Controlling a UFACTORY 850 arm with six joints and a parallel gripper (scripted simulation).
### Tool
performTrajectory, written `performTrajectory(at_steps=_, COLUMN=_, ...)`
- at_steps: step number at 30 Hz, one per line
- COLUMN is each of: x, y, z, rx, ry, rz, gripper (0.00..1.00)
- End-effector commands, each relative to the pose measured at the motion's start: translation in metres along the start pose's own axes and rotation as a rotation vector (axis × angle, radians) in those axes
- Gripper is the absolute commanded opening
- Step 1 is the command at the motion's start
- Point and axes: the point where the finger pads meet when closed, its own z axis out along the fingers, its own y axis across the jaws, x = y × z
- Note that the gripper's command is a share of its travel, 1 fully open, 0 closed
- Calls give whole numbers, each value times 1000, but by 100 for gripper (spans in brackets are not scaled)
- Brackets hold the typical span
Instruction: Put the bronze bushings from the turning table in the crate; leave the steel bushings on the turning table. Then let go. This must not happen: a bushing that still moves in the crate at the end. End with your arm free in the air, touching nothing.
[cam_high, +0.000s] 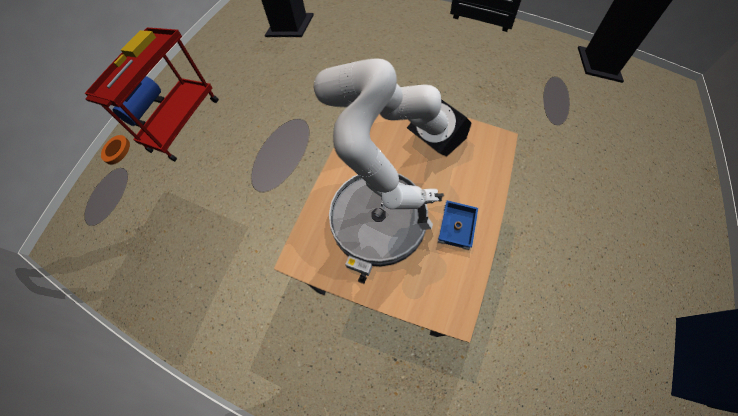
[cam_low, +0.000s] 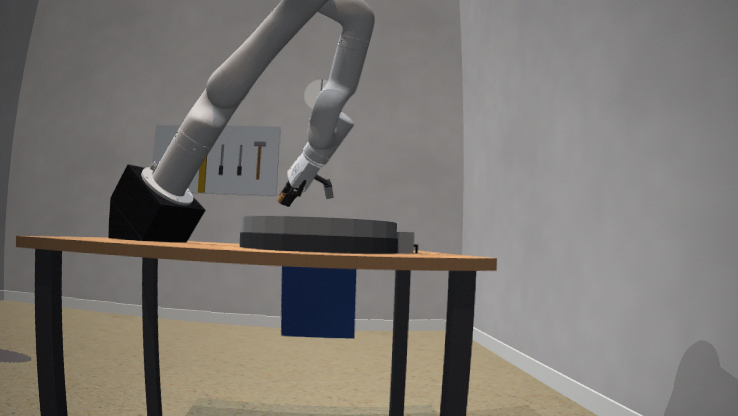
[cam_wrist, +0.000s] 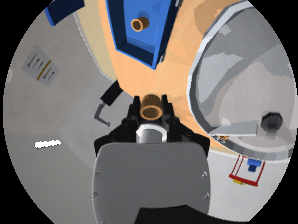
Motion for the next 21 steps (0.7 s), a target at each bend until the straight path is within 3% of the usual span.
performTrajectory(at_steps=1, x=-3, y=-4, z=4, rx=-25, ry=-46, rz=-159, gripper=0)
performTrajectory(at_steps=21, x=-11, y=-10, z=16, rx=-93, ry=-218, rz=-812, gripper=0)
